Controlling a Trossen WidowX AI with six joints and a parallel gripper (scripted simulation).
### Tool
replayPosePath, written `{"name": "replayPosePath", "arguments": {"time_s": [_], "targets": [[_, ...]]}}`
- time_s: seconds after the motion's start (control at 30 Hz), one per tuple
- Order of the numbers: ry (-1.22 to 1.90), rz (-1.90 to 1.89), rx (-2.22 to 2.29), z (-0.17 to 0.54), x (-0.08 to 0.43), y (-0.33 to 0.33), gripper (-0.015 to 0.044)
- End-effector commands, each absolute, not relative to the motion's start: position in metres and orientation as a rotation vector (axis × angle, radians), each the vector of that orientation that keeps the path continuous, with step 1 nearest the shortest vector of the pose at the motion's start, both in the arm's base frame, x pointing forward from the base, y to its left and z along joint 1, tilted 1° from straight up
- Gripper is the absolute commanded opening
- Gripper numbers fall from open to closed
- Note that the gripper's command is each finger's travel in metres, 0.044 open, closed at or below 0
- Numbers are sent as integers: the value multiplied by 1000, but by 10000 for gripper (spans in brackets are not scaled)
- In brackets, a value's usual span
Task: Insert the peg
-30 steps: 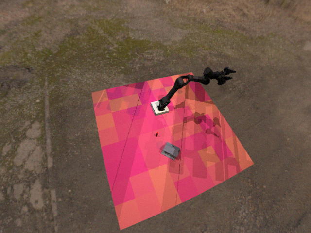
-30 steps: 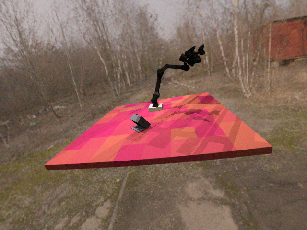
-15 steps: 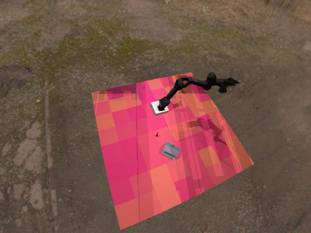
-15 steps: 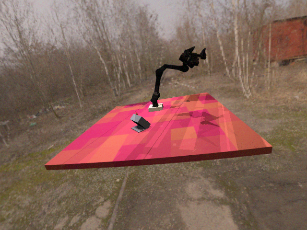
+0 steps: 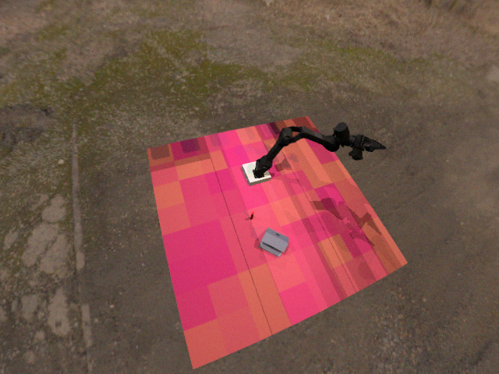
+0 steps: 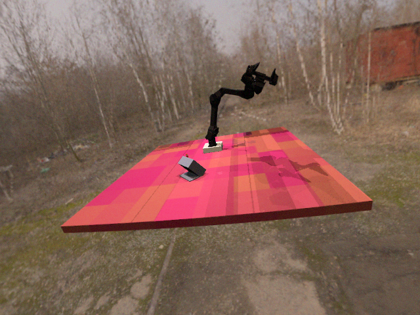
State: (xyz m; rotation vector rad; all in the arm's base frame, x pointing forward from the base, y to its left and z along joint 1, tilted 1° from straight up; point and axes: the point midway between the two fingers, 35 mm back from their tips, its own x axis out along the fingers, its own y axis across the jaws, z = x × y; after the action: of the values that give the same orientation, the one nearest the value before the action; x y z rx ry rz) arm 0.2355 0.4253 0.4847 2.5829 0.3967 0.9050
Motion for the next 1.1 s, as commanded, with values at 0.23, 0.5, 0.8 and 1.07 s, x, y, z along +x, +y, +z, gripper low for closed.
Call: {"name": "replayPosePath", "arguments": {"time_s": [0.23,0.5,0.8,1.07], "targets": [[249,758,2280,461,289,405,440],[180,633,2032,439,330,387,440],[145,488,1749,408,374,361,440],[144,362,1507,379,408,330,440]]}}
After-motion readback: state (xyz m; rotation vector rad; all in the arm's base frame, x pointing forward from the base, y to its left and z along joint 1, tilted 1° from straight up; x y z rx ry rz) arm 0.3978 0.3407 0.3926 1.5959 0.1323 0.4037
